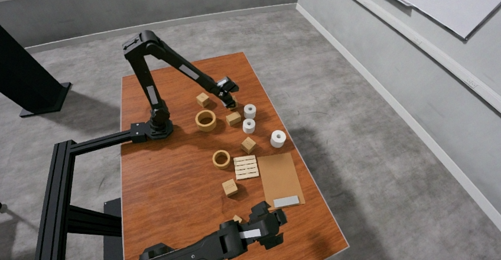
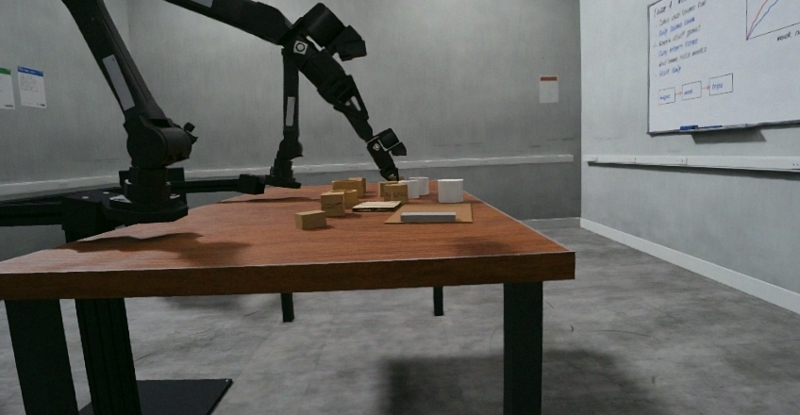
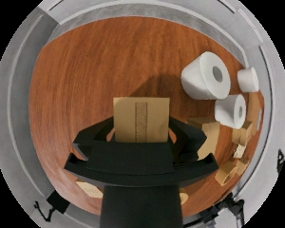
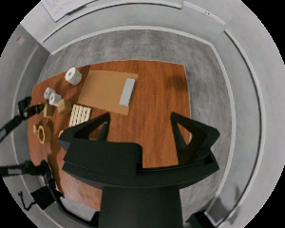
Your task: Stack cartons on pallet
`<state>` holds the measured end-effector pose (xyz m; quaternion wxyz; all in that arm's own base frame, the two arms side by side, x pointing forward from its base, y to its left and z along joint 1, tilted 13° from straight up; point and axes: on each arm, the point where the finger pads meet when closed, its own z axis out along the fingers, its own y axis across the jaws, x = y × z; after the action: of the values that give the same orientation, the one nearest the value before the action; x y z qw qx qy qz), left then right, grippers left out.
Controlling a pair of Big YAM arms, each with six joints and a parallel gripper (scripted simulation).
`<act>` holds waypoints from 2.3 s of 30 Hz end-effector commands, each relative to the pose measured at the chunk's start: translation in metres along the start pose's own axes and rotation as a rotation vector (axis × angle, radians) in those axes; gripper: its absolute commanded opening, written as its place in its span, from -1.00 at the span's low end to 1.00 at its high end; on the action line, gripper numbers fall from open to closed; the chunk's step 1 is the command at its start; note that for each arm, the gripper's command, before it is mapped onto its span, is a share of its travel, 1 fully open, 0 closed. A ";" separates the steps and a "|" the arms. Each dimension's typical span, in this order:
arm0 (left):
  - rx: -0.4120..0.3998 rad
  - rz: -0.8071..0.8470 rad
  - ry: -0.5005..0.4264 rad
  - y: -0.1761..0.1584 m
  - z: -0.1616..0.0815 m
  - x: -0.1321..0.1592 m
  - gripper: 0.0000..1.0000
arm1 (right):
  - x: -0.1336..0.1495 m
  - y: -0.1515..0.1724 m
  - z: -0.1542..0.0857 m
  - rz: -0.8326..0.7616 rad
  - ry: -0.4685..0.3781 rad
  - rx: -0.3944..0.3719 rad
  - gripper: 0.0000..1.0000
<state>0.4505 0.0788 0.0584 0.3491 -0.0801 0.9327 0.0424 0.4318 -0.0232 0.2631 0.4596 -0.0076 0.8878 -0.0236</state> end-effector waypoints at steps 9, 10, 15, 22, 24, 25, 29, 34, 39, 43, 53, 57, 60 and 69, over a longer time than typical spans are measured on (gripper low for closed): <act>0.001 -0.002 -0.034 -0.002 0.001 -0.008 0.09 | -0.028 -0.002 -0.008 -0.010 -0.053 0.005 1.00; 0.001 -0.002 -0.034 -0.002 0.001 -0.008 0.09 | -0.028 -0.002 -0.008 -0.010 -0.053 0.005 1.00; 0.001 -0.002 -0.012 -0.002 0.009 0.002 0.09 | -0.028 -0.002 -0.008 -0.010 -0.053 0.005 1.00; 0.001 -0.002 -0.030 -0.002 0.007 -0.005 0.09 | -0.028 -0.002 -0.008 -0.010 -0.053 0.005 1.00; 0.001 -0.002 -0.030 -0.002 0.007 -0.005 0.09 | -0.028 -0.002 -0.008 -0.010 -0.053 0.005 1.00; 0.001 -0.002 -0.030 -0.002 0.007 -0.005 0.09 | -0.028 -0.002 -0.008 -0.010 -0.053 0.005 1.00; 0.001 -0.002 -0.013 -0.001 0.002 0.006 0.64 | -0.028 -0.002 -0.008 -0.010 -0.053 0.005 1.00; 0.003 -0.002 -0.007 0.000 -0.003 0.007 0.67 | -0.028 -0.002 -0.008 -0.010 -0.053 0.005 1.00; 0.004 -0.004 0.011 0.001 -0.006 0.018 0.67 | -0.028 -0.002 -0.008 -0.010 -0.053 0.005 1.00; 0.003 -0.004 0.000 0.001 -0.010 0.013 0.67 | -0.028 -0.002 -0.008 -0.010 -0.053 0.005 1.00; 0.007 -0.008 0.022 -0.003 -0.036 0.027 1.00 | -0.028 -0.002 -0.008 -0.010 -0.053 0.005 1.00; 0.008 -0.005 0.003 -0.004 -0.068 0.017 1.00 | -0.028 -0.002 -0.008 -0.010 -0.053 0.005 1.00; 0.001 -0.013 0.004 0.000 -0.074 0.017 1.00 | -0.028 -0.002 -0.008 -0.010 -0.053 0.005 1.00; 0.002 -0.007 -0.023 -0.003 -0.075 -0.008 1.00 | -0.028 -0.002 -0.008 -0.010 -0.053 0.005 1.00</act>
<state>0.3885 0.0666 0.1000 0.3437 -0.0796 0.9347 0.0422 0.4318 -0.0232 0.2631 0.4596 -0.0076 0.8878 -0.0236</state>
